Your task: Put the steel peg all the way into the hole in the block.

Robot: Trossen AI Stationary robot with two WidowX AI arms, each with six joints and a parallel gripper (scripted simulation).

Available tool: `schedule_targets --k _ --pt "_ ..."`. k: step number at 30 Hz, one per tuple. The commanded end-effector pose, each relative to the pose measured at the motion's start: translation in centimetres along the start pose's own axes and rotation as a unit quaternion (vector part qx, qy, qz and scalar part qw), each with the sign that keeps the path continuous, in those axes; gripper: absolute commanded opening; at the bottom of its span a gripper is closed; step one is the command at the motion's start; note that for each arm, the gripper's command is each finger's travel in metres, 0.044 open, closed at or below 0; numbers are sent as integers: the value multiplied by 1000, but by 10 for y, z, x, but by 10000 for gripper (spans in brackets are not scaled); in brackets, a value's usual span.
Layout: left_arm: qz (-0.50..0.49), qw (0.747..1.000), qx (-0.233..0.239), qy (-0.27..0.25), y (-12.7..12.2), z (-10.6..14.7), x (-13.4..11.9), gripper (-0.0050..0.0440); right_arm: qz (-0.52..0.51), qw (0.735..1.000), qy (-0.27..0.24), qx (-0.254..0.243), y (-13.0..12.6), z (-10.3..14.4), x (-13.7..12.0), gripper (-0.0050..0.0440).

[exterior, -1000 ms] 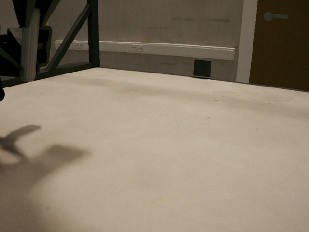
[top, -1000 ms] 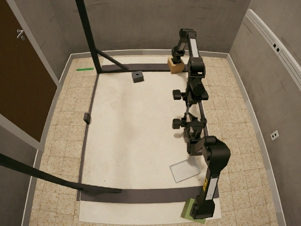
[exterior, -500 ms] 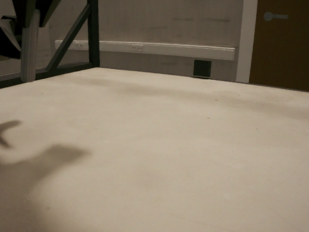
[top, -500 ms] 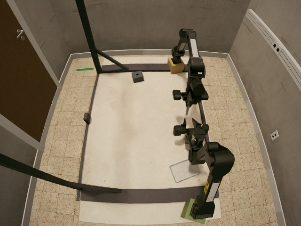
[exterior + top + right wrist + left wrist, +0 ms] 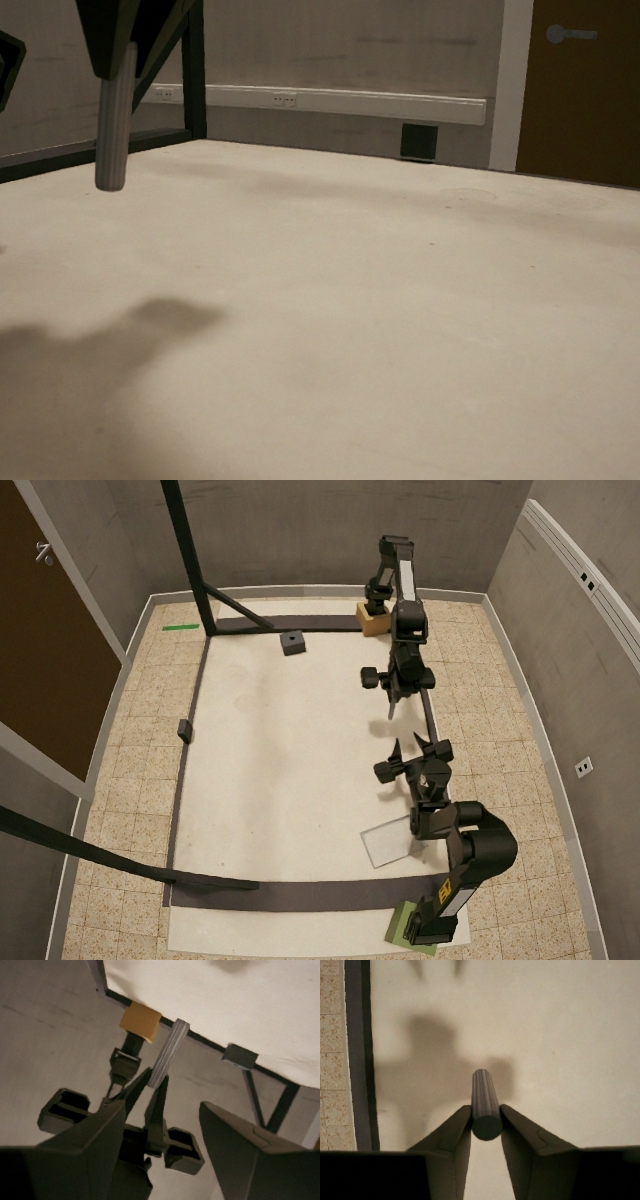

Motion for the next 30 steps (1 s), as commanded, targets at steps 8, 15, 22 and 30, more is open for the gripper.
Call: schedule_targets --k 8,15,22,30 --pt "-2 999 3 -34 -75 35 -53 -50 235 972 11 -29 18 36 -41 200" --pt "-1 1000 0 -31 -138 46 -104 -50 400 914 63 -5 31 59 -84 200" --pt "-1 1000 -2 -29 -170 52 -130 -50 475 878 53 -12 35 71 -95 200" --pt "1 999 -8 -33 -223 64 -168 -50 597 801 43 -17 40 91 -117 200"
Point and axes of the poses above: on each arm, the point midway between the two fingers, 35 mm back from their tips, its own z axis back along the fingers, its own y axis across the jaws, x = y × z, the point moved 10 cm from there along z, back along the fingers, and after that the axes turned 11 degrees about -z, right-handed, at the moved point
